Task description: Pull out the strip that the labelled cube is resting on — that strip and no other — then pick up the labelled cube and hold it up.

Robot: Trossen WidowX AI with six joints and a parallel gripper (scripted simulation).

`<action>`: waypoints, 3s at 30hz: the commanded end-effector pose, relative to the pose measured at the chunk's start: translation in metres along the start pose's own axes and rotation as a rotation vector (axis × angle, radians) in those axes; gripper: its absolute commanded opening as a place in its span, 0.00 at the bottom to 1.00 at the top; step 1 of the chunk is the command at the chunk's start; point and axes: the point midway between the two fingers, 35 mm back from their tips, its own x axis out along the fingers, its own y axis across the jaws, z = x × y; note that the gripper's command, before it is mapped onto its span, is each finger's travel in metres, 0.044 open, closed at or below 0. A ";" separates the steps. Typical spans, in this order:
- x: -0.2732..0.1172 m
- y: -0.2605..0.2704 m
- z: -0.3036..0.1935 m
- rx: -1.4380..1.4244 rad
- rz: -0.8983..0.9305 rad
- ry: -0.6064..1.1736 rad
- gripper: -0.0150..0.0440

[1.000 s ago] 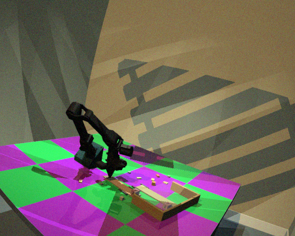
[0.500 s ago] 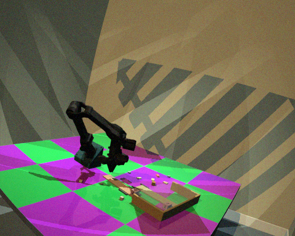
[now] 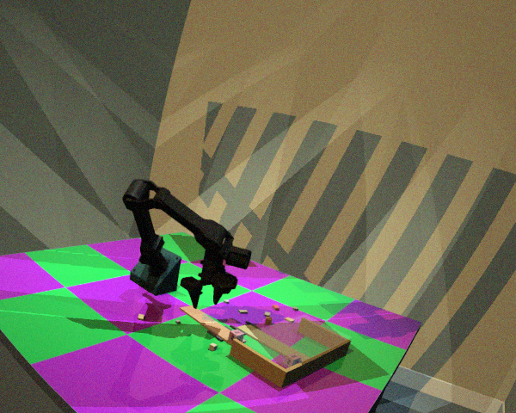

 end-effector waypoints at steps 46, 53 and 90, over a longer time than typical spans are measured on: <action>-0.016 -0.011 0.153 0.006 -0.004 -0.008 0.82; -0.004 -0.011 0.154 0.006 -0.004 -0.008 0.68; 0.033 -0.011 0.155 0.012 -0.001 -0.012 0.49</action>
